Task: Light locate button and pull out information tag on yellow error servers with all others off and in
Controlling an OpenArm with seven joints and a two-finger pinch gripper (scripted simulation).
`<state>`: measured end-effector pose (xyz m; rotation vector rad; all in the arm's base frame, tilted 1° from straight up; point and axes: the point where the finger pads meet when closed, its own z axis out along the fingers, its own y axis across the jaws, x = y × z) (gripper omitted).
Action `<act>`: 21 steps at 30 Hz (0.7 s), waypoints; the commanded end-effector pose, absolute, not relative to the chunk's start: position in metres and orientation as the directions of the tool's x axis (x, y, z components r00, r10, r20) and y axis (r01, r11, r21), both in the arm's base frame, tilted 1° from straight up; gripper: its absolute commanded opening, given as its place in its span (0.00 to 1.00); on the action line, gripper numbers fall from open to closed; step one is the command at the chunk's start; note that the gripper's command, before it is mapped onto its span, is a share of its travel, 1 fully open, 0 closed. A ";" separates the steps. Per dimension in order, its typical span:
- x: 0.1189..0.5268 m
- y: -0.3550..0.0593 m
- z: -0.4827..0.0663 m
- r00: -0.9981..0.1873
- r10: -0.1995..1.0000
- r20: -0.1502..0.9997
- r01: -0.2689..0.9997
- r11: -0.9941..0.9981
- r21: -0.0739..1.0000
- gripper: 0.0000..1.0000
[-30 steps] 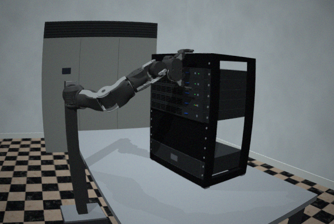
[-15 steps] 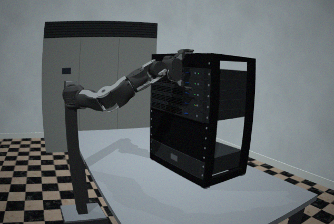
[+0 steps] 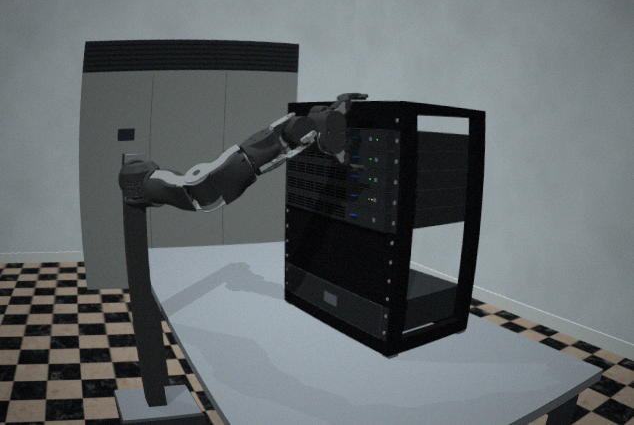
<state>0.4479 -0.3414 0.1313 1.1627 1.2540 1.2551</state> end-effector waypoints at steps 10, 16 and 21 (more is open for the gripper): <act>0.448 -0.341 0.131 -0.068 0.998 -0.013 -0.006 0.013 1.000 0.00; 0.448 -0.341 0.131 -0.068 0.998 -0.013 -0.006 0.013 1.000 0.00; 0.448 -0.341 0.131 -0.068 0.998 -0.013 -0.006 0.013 1.000 0.00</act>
